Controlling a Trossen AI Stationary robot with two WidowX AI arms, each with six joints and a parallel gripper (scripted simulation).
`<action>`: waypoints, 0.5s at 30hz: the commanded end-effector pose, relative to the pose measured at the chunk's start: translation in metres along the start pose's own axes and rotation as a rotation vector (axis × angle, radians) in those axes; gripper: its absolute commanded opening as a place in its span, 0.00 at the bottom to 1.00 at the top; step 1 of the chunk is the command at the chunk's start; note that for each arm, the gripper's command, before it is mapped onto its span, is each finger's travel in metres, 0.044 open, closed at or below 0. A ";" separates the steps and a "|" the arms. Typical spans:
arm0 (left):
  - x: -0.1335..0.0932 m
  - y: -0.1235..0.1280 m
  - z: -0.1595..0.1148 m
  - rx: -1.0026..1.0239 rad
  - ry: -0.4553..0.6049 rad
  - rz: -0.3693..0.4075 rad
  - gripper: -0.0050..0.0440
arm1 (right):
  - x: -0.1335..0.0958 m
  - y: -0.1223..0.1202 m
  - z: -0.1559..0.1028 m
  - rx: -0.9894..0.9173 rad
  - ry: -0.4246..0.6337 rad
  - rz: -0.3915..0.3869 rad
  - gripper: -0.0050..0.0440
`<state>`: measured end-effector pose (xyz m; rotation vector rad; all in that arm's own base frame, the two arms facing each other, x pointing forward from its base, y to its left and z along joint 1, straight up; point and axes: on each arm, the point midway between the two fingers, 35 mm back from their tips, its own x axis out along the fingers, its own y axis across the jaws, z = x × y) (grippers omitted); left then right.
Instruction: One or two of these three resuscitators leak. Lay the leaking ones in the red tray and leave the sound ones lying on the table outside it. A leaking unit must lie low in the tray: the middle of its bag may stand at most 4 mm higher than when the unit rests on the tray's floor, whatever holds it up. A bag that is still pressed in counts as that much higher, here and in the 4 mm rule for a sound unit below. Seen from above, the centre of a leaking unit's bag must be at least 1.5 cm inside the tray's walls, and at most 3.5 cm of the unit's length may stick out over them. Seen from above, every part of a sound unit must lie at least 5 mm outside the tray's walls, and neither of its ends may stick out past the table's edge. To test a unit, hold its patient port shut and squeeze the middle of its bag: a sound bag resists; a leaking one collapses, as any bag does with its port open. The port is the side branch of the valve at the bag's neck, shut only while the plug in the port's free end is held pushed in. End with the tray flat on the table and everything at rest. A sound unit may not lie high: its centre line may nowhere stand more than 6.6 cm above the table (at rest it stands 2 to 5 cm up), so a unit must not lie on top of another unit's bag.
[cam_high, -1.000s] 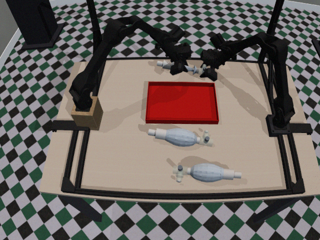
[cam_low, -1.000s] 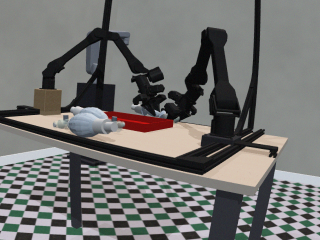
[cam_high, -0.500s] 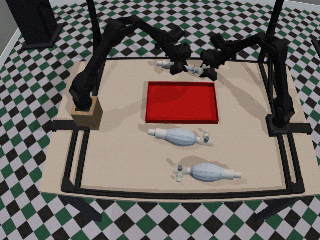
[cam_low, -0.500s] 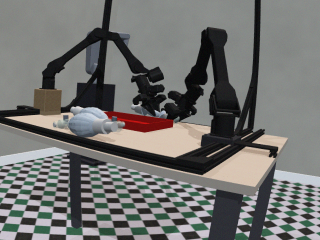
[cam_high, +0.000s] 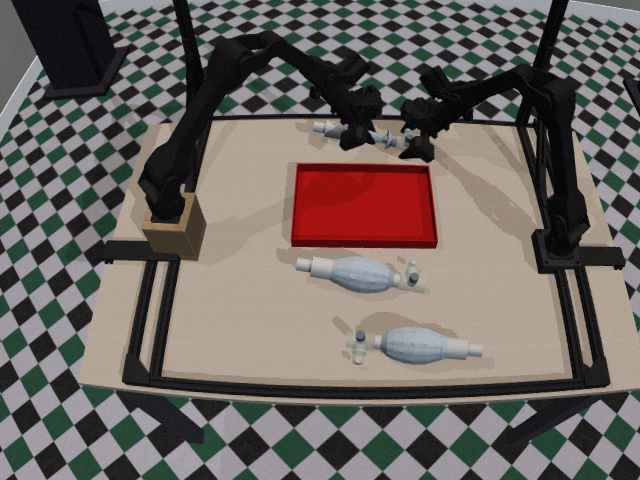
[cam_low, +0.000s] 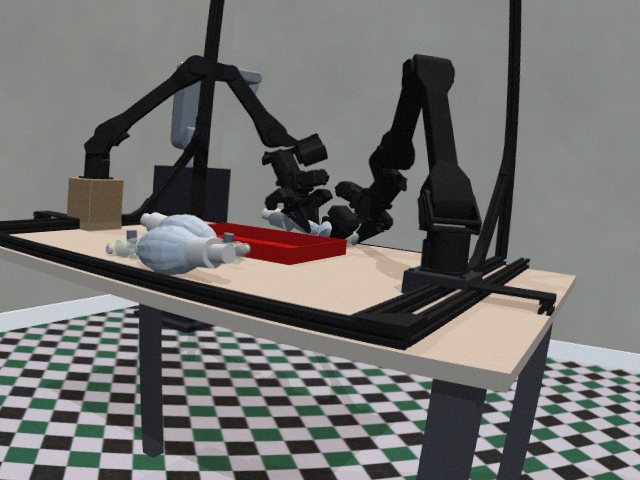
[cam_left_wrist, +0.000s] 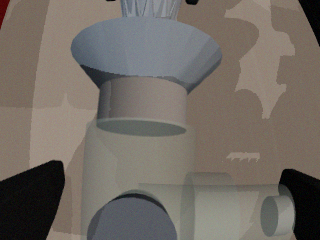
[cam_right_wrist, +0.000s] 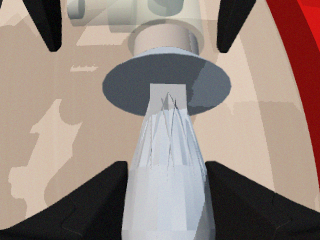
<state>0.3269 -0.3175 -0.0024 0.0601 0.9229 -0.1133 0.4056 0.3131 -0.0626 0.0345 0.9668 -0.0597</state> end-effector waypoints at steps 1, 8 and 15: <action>0.000 0.000 0.001 -0.001 -0.003 0.003 1.00 | 0.000 0.000 0.001 0.003 -0.002 0.001 0.10; 0.000 0.000 0.001 -0.001 -0.003 0.003 1.00 | 0.000 0.000 0.001 0.003 -0.002 0.001 0.10; -0.072 0.001 0.055 0.001 -0.003 0.003 1.00 | 0.000 0.000 0.001 0.001 0.001 0.000 0.10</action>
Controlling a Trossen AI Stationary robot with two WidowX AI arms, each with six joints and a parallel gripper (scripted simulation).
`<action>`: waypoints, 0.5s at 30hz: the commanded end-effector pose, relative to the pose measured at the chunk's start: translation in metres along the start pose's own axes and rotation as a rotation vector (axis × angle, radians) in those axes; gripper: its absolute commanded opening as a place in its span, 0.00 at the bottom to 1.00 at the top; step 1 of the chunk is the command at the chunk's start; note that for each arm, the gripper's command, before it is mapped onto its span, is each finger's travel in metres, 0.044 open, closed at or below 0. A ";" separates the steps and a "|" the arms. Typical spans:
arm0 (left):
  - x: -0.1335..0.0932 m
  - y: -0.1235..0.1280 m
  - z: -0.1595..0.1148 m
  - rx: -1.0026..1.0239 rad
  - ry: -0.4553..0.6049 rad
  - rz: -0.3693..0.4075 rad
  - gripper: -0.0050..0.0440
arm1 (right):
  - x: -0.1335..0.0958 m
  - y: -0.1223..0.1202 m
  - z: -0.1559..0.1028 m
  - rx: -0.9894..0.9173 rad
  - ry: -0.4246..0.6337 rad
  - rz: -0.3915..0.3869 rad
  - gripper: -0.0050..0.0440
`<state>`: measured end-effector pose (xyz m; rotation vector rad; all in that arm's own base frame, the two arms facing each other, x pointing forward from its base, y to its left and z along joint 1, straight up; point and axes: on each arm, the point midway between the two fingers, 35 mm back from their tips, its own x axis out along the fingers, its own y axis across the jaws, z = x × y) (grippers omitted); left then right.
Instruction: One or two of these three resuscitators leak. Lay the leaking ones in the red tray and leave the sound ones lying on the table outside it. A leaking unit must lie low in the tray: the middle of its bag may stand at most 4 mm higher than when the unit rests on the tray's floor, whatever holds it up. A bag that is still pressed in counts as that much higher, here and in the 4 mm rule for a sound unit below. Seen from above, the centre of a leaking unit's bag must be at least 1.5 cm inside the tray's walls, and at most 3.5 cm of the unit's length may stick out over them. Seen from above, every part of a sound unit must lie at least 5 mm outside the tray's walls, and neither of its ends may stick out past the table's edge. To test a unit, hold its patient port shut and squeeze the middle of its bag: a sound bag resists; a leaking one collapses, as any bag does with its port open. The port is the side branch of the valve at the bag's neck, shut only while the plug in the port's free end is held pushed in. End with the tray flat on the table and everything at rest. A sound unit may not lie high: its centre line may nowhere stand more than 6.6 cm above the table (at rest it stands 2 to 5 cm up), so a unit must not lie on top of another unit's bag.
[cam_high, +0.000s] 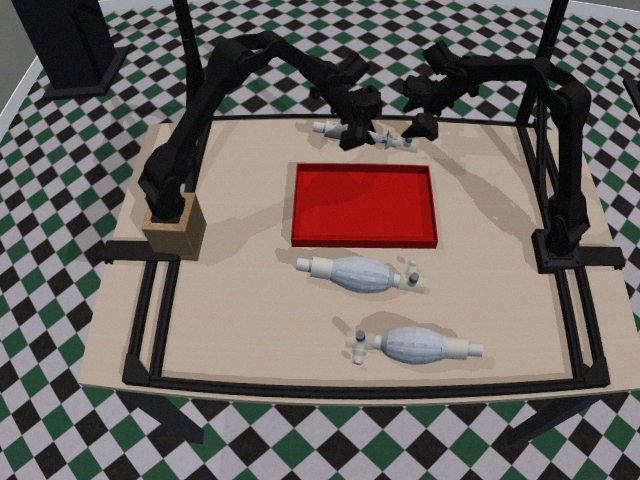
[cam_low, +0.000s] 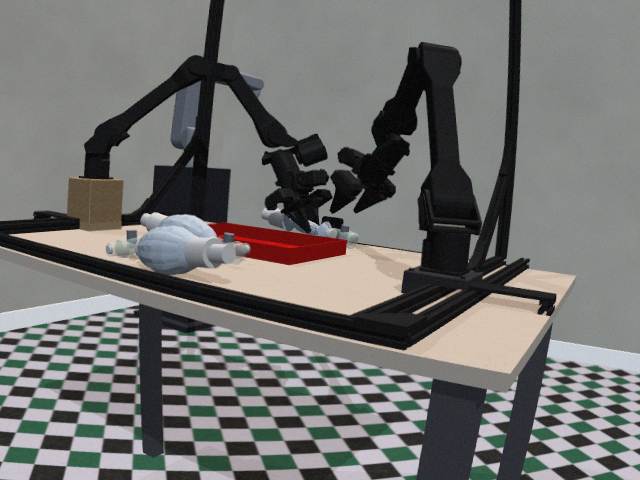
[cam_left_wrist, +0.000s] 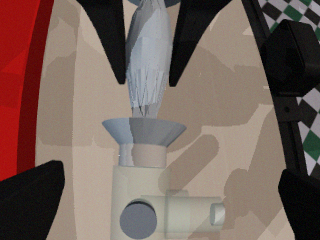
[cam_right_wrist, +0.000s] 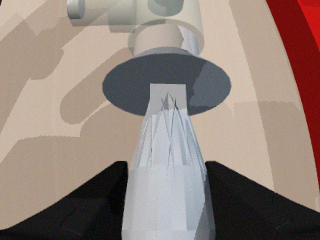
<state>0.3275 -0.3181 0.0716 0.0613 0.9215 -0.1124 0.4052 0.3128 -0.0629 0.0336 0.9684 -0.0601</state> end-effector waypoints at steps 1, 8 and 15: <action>-0.013 0.001 0.010 0.000 -0.002 0.002 1.00 | 0.000 0.000 0.001 0.002 -0.001 0.001 0.10; -0.013 0.001 0.010 0.000 -0.002 0.002 1.00 | 0.000 0.000 0.001 0.002 -0.001 0.001 0.10; -0.043 -0.025 0.056 -0.035 -0.131 -0.141 1.00 | 0.000 0.000 0.001 0.002 0.000 0.001 0.10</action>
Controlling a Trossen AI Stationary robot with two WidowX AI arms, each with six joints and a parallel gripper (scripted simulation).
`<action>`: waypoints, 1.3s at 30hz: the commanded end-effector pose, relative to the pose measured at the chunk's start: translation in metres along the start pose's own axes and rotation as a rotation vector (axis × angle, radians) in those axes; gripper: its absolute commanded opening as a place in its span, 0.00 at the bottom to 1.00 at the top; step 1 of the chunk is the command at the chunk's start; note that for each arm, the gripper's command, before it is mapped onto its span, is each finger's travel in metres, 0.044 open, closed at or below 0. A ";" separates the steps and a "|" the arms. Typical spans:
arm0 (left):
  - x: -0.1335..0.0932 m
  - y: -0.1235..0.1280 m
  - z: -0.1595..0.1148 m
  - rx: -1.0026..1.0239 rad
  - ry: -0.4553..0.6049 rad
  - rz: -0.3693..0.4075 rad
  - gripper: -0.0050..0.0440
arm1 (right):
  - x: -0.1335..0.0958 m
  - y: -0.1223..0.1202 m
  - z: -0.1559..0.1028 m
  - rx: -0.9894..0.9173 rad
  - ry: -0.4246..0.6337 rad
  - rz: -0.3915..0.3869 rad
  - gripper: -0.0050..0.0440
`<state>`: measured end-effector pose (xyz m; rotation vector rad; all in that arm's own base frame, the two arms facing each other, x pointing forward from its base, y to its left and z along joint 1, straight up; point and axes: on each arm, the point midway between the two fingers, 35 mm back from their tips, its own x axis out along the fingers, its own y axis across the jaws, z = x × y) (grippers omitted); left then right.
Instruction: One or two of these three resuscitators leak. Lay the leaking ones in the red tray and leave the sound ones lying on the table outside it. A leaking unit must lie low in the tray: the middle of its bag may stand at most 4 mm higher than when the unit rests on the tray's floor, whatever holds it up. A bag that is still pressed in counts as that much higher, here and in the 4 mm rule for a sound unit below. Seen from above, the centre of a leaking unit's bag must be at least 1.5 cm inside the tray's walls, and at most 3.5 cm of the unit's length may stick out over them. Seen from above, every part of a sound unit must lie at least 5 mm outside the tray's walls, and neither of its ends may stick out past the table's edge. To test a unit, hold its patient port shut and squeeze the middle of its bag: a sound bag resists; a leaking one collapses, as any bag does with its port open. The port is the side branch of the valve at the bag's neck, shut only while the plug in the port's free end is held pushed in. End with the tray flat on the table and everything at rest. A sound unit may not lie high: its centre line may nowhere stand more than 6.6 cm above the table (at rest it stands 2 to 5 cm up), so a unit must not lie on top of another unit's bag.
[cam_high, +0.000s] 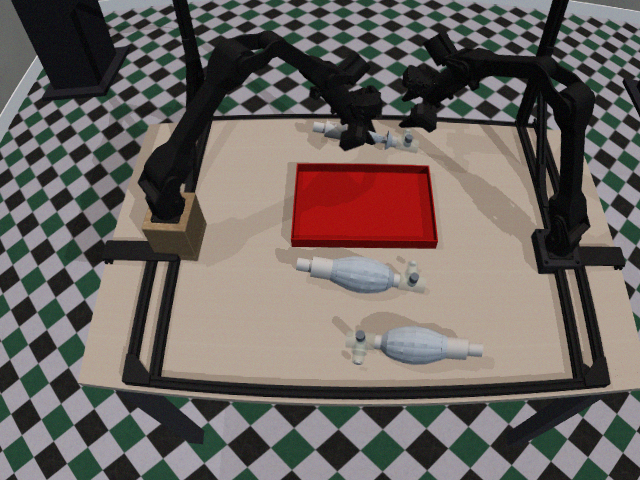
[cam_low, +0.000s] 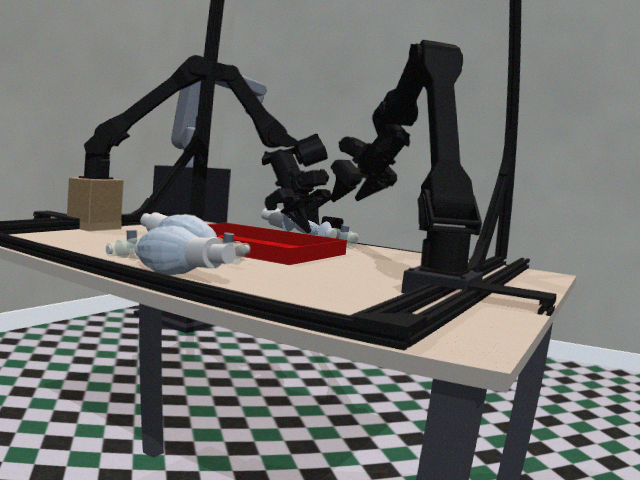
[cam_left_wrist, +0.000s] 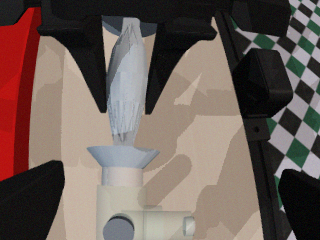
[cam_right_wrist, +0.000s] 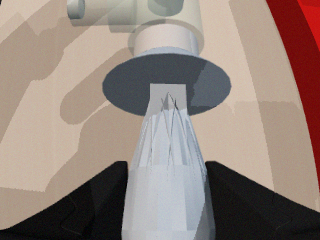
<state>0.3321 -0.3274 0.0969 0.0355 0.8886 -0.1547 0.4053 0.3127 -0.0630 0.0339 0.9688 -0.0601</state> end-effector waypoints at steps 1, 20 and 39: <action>-0.031 -0.022 0.047 -0.039 -0.125 -0.123 1.00 | 0.000 0.000 0.001 0.001 -0.001 0.001 0.10; -0.142 -0.059 0.160 -0.107 -0.484 -0.428 1.00 | 0.000 0.000 0.001 0.002 0.000 0.001 0.10; -0.284 -0.053 0.241 -0.154 -0.860 -0.667 1.00 | -0.001 0.000 0.001 0.001 0.000 0.002 0.10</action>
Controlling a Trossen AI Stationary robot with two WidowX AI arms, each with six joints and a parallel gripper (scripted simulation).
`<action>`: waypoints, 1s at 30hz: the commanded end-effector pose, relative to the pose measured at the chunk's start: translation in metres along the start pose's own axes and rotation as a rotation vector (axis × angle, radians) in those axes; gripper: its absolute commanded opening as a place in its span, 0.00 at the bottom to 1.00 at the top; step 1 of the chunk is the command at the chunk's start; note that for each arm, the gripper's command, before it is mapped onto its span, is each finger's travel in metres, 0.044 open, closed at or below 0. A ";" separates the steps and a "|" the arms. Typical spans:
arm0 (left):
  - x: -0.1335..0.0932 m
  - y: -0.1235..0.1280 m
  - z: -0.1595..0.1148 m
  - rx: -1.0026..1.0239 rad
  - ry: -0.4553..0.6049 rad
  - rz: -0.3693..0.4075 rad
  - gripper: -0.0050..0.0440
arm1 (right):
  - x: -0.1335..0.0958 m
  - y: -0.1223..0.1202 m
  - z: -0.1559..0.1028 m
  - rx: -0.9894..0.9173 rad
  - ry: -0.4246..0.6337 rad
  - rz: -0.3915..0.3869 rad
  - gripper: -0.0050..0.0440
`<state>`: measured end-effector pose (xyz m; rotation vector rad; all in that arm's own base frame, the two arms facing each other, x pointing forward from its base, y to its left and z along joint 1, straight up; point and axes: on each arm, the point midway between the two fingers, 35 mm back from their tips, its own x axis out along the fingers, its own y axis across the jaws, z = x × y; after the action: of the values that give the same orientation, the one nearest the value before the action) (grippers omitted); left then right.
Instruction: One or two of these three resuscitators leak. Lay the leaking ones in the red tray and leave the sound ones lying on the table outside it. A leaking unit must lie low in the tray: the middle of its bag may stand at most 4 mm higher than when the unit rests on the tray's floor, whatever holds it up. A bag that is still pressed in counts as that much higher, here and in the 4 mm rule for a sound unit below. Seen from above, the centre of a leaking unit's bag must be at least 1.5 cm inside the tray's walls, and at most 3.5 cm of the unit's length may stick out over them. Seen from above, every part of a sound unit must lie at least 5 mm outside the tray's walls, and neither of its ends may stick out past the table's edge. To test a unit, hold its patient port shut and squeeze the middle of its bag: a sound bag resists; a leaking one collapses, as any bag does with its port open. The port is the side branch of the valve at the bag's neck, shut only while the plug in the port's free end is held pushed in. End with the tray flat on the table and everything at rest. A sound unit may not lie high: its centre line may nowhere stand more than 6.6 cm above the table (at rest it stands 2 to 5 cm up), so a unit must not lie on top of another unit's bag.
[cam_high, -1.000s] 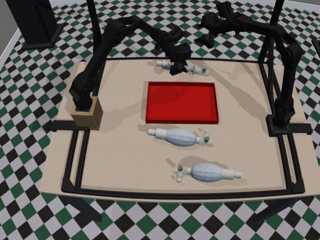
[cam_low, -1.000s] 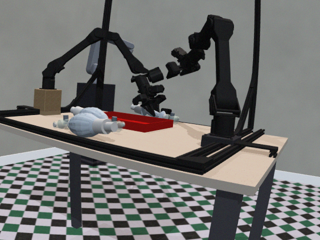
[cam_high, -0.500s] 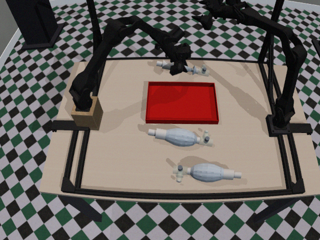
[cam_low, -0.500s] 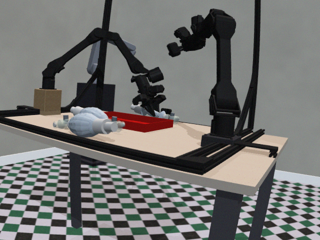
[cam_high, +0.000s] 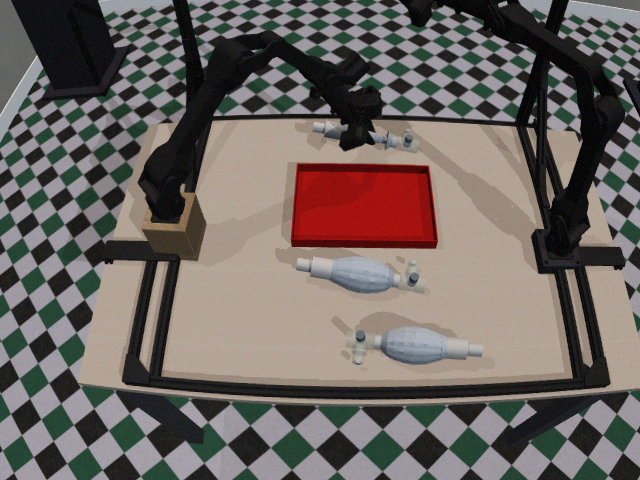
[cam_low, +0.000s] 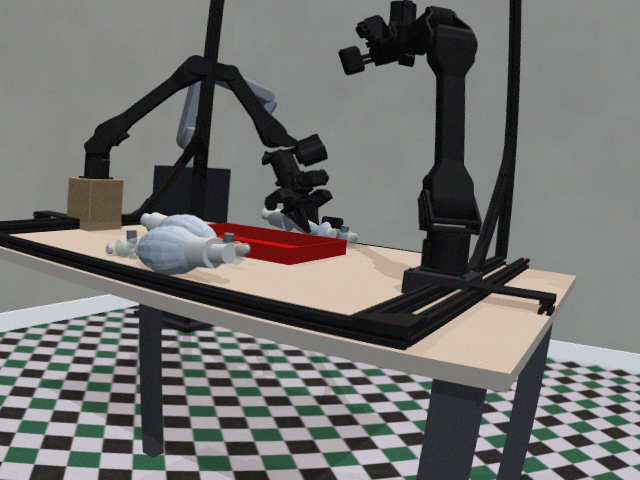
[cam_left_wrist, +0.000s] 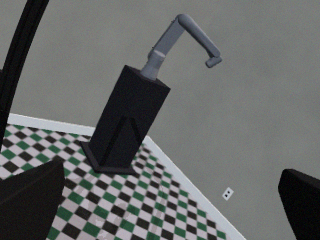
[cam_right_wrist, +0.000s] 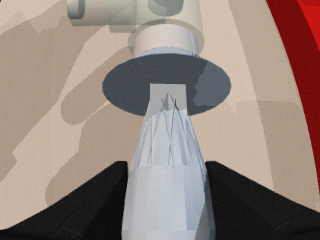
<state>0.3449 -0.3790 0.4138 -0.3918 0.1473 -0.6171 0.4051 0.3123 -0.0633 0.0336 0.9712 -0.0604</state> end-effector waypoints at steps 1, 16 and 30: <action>-0.021 -0.026 0.064 -0.012 -0.152 -0.096 1.00 | -0.001 0.001 0.001 0.001 -0.002 0.002 0.10; -0.075 -0.057 0.156 -0.013 -0.409 -0.235 1.00 | -0.001 0.001 0.001 0.002 -0.001 0.003 0.10; -0.142 -0.076 0.230 -0.007 -0.648 -0.341 1.00 | -0.001 0.001 0.002 0.002 -0.002 0.003 0.10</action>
<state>0.2713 -0.3072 0.6179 -0.5760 -0.4232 -0.7763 0.4049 0.3126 -0.0634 0.0342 0.9726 -0.0588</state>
